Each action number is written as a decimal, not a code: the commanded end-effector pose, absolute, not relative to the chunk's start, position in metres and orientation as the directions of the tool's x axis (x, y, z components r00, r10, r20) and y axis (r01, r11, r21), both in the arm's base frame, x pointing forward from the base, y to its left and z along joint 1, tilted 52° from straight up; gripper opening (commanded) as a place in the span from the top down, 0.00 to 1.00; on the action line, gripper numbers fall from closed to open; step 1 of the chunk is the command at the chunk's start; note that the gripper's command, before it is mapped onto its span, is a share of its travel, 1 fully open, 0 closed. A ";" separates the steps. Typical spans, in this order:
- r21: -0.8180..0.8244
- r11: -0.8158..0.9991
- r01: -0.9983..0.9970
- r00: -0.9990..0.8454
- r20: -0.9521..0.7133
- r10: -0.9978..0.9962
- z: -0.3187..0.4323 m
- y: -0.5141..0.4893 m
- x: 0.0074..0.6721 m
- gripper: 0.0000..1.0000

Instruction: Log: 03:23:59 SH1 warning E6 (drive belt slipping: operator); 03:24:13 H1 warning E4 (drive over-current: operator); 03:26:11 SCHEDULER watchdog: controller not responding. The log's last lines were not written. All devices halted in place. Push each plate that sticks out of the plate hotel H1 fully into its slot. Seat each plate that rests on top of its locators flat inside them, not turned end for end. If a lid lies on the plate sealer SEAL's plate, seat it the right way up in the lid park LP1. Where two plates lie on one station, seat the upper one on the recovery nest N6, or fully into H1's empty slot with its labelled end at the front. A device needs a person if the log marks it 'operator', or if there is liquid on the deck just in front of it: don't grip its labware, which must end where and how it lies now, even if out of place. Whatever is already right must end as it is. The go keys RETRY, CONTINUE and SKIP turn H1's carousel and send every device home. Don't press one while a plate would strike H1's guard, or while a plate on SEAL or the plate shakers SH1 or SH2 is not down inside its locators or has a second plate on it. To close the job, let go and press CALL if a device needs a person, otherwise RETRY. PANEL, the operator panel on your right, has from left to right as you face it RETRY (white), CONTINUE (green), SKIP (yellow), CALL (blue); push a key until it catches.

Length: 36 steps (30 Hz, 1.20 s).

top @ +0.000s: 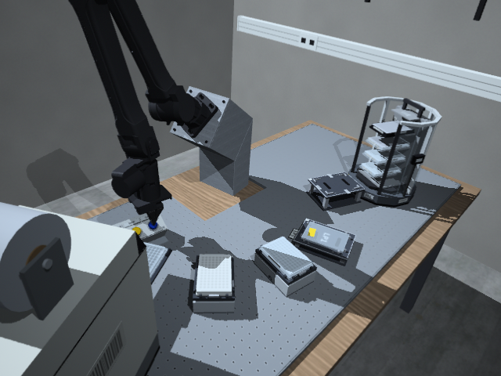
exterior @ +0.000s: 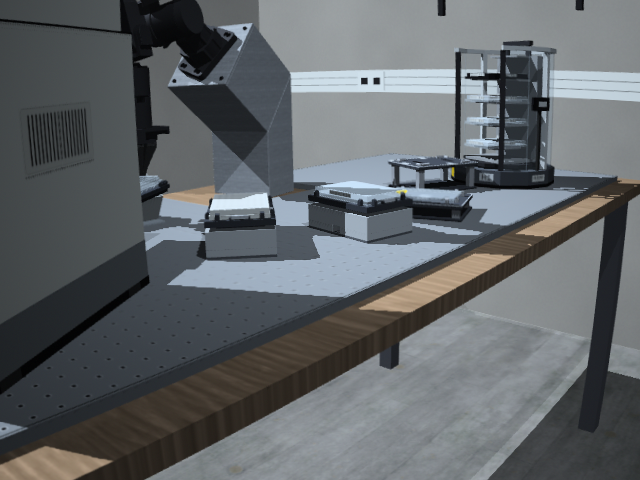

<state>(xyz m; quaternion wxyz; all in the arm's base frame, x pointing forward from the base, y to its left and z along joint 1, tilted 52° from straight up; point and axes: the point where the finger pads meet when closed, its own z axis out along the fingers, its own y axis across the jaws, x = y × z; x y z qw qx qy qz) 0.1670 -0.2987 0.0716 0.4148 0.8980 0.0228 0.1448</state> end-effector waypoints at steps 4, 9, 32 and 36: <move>0.757 -0.649 -0.079 0.960 0.234 0.155 0.070 -0.305 0.165 1.00; 0.757 -0.649 -0.079 0.960 0.234 0.156 0.069 -0.306 0.165 1.00; 0.754 -0.652 -0.080 0.958 0.240 0.159 0.070 -0.301 0.168 1.00; 0.754 -0.651 -0.086 0.955 0.249 0.162 0.074 -0.298 0.171 1.00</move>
